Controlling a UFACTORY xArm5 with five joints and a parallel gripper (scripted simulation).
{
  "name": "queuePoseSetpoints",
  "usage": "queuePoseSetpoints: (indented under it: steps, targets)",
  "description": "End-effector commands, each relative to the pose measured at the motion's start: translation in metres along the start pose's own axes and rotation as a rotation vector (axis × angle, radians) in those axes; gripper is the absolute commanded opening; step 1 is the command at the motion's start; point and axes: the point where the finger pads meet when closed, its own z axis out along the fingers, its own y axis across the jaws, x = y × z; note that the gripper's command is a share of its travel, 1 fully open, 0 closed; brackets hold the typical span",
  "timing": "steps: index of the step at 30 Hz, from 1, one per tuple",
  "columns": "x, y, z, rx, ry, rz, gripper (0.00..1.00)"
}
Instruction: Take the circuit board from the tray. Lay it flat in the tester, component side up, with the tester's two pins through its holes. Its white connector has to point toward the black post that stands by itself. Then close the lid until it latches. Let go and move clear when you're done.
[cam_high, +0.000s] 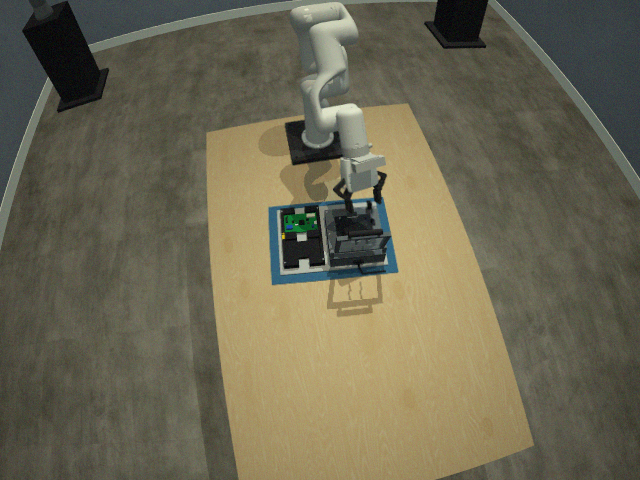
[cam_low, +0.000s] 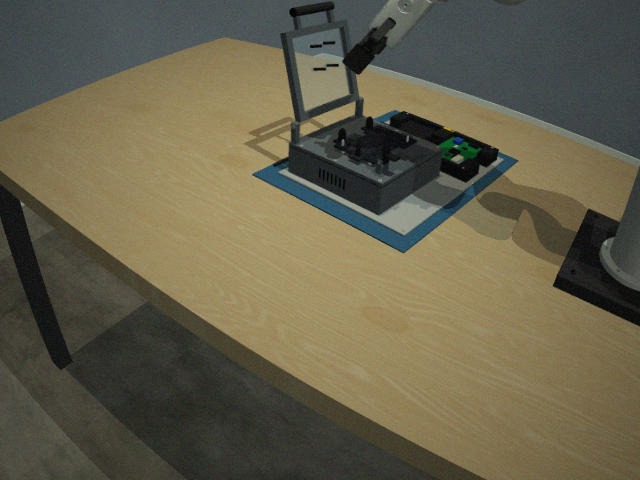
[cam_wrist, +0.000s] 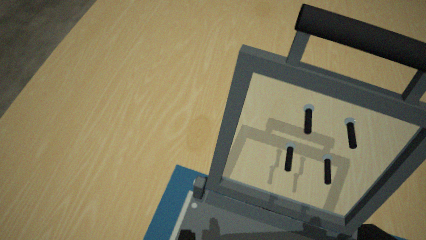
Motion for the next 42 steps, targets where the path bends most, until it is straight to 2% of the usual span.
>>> queuePoseSetpoints:
  steps: [1, 21, 24, 28, 30, 32, 34, 38, 40, 41, 42]
  targets:
    - [0.002, 0.0, -0.001, -0.001, 0.004, 0.0, 1.0]
    - [0.002, 0.003, -0.001, -0.002, -0.003, -0.014, 1.0]
    - [0.001, 0.011, -0.003, -0.007, -0.028, -0.064, 1.0]
    - [-0.002, 0.033, -0.009, -0.009, -0.097, -0.2, 1.0]
    - [-0.002, 0.033, -0.01, -0.008, -0.099, -0.204, 1.0]
    - [-0.005, 0.046, -0.015, -0.003, -0.139, -0.283, 1.0]
    - [-0.005, 0.046, -0.015, -0.003, -0.139, -0.283, 1.0]
    - [-0.01, 0.066, -0.025, 0.017, -0.203, -0.409, 1.0]
    - [-0.01, 0.066, -0.025, 0.018, -0.204, -0.412, 1.0]
    - [-0.013, 0.075, -0.031, 0.032, -0.233, -0.471, 1.0]
    - [-0.013, 0.075, -0.031, 0.032, -0.233, -0.471, 1.0]
